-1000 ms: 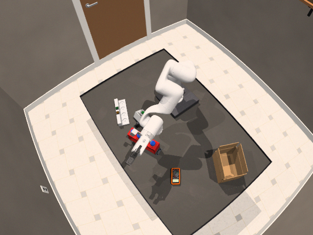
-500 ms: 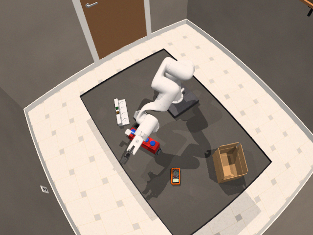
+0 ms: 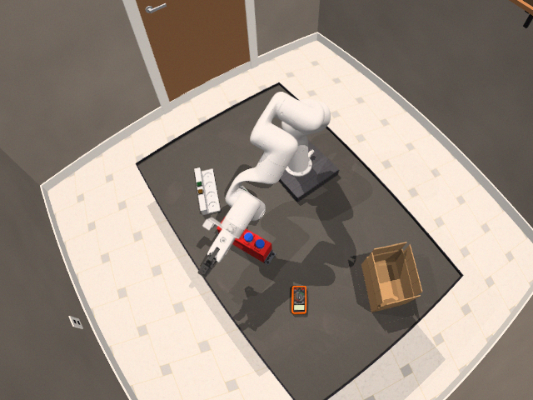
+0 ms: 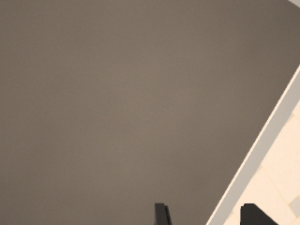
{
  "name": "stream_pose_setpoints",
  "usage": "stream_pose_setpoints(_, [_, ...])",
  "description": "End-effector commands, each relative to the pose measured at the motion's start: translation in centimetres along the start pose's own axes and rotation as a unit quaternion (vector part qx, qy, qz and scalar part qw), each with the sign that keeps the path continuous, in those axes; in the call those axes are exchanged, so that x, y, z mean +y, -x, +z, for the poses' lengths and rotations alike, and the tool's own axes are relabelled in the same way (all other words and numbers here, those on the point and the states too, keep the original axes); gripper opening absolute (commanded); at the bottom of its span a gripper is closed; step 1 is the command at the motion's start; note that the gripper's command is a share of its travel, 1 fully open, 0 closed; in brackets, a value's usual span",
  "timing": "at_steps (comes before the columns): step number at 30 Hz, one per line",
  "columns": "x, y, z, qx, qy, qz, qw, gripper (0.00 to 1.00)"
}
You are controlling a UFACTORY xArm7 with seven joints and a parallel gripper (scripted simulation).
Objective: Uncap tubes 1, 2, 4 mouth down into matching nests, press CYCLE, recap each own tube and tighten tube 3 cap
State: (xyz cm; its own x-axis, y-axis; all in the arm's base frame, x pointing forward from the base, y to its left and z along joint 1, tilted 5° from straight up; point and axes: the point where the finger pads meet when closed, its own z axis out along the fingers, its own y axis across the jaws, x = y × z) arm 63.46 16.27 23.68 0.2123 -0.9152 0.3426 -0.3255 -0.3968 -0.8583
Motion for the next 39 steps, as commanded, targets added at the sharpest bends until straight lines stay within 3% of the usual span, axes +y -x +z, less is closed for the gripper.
stream_pose_setpoints(1, [1.4, -1.0, 0.3, -0.006, 0.033, 0.011, 0.999, 0.46])
stream_pose_setpoints(3, [2.3, -1.4, 0.4, -0.010, 0.057, 0.017, 0.998, 0.46])
stream_pose_setpoints(6, [2.8, -1.6, 0.4, -0.010, 0.057, 0.017, 0.998, 0.46])
stream_pose_setpoints(9, [4.2, -2.3, 0.3, -0.017, 0.096, 0.028, 0.995, 0.46])
stream_pose_setpoints(12, [4.8, -2.6, 0.3, -0.017, 0.096, 0.028, 0.995, 0.46])
stream_pose_setpoints(14, [5.7, -2.9, 0.1, -0.024, 0.127, 0.036, 0.991, 0.46])
stream_pose_setpoints(18, [6.6, -3.3, 0.0, -0.025, 0.133, 0.038, 0.990, 0.46])
stream_pose_setpoints(20, [7.5, -3.7, -0.3, -0.032, 0.164, 0.046, 0.985, 0.46])
stream_pose_setpoints(23, [7.9, -3.9, -0.4, -0.033, 0.168, 0.047, 0.984, 0.46])
stream_pose_setpoints(25, [8.8, -4.2, -0.8, -0.041, 0.199, 0.054, 0.978, 0.46])
stream_pose_setpoints(29, [9.9, -4.6, -1.2, -0.042, 0.203, 0.055, 0.977, 0.46])
stream_pose_setpoints(31, [10.7, -4.9, -1.7, -0.050, 0.233, 0.061, 0.969, 0.46])
stream_pose_setpoints(35, [11.4, -5.2, -2.1, -0.050, 0.236, 0.062, 0.969, 0.46])
stream_pose_setpoints(37, [12.2, -5.5, -2.7, -0.058, 0.266, 0.067, 0.960, 0.46])
stream_pose_setpoints(39, [12.6, -5.6, -3.0, -0.058, 0.268, 0.068, 0.959, 0.46])
